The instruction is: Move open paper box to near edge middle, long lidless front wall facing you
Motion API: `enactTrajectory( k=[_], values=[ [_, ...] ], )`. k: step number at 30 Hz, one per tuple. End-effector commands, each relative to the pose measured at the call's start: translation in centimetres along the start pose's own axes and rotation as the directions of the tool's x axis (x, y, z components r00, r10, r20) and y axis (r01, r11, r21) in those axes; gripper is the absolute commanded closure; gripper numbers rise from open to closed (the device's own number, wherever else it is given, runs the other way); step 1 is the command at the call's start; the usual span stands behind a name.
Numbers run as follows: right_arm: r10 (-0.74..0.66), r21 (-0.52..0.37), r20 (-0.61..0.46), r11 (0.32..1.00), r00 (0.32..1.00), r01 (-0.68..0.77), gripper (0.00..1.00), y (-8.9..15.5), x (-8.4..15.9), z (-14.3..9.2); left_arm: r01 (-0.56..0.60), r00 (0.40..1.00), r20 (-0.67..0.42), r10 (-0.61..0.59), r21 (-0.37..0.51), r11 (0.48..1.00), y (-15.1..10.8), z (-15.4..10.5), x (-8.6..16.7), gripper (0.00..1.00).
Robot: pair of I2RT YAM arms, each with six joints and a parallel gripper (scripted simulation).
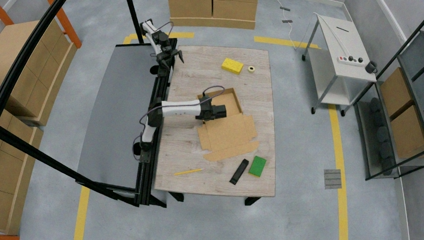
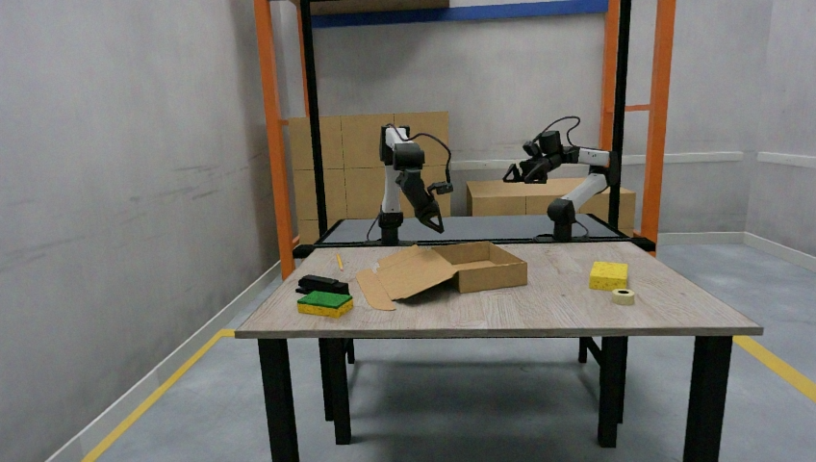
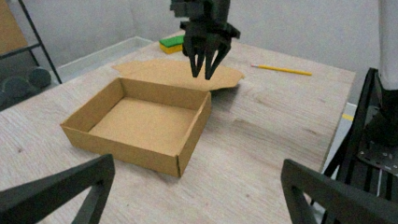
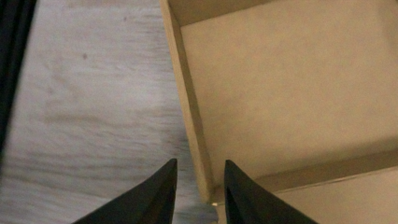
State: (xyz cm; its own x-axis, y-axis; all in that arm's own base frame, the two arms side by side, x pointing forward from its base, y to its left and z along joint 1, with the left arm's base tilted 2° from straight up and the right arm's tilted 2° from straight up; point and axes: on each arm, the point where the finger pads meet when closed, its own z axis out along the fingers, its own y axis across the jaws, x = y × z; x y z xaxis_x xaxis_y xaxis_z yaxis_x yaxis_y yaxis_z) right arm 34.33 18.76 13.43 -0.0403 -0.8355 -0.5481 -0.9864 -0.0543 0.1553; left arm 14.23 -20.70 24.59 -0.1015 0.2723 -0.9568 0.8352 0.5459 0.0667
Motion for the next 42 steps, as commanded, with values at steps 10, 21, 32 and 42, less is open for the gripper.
enactTrajectory(
  k=[10, 21, 32, 42],
  values=[
    [0.576, 0.051, -0.102, 0.817, 0.811, -0.574, 0.71, 0.2, -0.4, 1.1, -0.001, 1.000, 0.008, 0.001, 0.004, 1.000, -0.1, -0.4, -2.0, 0.00],
    [0.857, 0.147, -0.096, 0.515, 0.506, -0.845, 0.71, 0.4, -0.9, 1.6, 0.005, 1.000, -0.010, -0.005, 0.003, 1.000, -0.1, -0.7, -2.3, 0.00],
    [0.999, 0.248, 0.000, 0.046, 0.047, -0.968, 0.71, 0.8, -1.6, 2.3, 0.008, 1.000, -0.028, -0.008, -0.001, 1.000, 0.0, -1.4, -2.7, 0.00],
    [0.936, 0.272, 0.136, -0.352, -0.326, -0.896, 0.71, 1.0, -2.1, 2.7, 0.011, 0.999, -0.053, -0.011, -0.005, 1.000, 0.0, -1.8, -1.7, 0.00]
  ],
)
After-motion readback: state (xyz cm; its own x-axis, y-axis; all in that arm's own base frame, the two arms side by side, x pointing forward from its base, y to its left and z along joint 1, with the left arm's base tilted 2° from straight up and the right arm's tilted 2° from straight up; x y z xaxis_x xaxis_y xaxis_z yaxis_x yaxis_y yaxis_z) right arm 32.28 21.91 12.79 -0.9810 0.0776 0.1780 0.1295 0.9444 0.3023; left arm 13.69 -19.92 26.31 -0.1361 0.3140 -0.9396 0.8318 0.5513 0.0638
